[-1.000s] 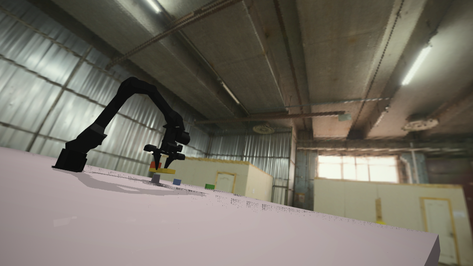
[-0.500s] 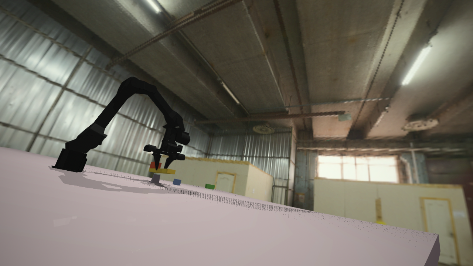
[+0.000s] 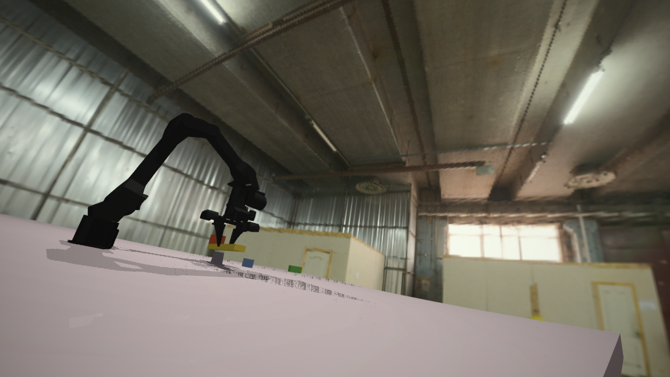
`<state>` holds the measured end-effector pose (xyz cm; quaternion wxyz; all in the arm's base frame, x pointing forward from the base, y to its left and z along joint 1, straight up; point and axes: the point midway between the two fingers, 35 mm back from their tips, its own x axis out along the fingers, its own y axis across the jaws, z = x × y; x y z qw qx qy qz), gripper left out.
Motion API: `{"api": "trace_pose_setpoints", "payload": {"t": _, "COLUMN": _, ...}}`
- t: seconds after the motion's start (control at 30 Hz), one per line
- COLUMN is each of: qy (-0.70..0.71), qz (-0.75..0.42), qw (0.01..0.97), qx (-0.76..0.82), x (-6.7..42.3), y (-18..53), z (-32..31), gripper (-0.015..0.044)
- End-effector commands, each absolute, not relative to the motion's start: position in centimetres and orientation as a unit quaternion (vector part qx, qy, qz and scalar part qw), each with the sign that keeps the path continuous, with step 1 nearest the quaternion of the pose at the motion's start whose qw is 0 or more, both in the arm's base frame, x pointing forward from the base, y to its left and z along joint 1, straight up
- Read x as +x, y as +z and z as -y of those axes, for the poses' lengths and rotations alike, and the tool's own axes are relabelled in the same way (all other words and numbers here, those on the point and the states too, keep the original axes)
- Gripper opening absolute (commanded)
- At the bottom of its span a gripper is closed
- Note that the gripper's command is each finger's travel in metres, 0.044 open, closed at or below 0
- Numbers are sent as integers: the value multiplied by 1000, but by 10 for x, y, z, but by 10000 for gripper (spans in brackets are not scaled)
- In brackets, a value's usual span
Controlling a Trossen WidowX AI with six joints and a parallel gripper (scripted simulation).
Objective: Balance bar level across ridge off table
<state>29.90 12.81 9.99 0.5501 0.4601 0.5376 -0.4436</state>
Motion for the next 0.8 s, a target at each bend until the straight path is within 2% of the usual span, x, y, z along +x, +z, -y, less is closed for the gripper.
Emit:
{"api": "trace_pose_setpoints", "payload": {"t": 0.0, "qy": -442, "qz": -540, "qw": 549, "qx": 459, "x": 299, "y": 99, "z": -129, "gripper": 0}}
{"api": "trace_pose_setpoints", "payload": {"t": 0.77, "qy": -442, "qz": -540, "qw": 549, "qx": 459, "x": 299, "y": 97, "z": -129, "gripper": 0}}
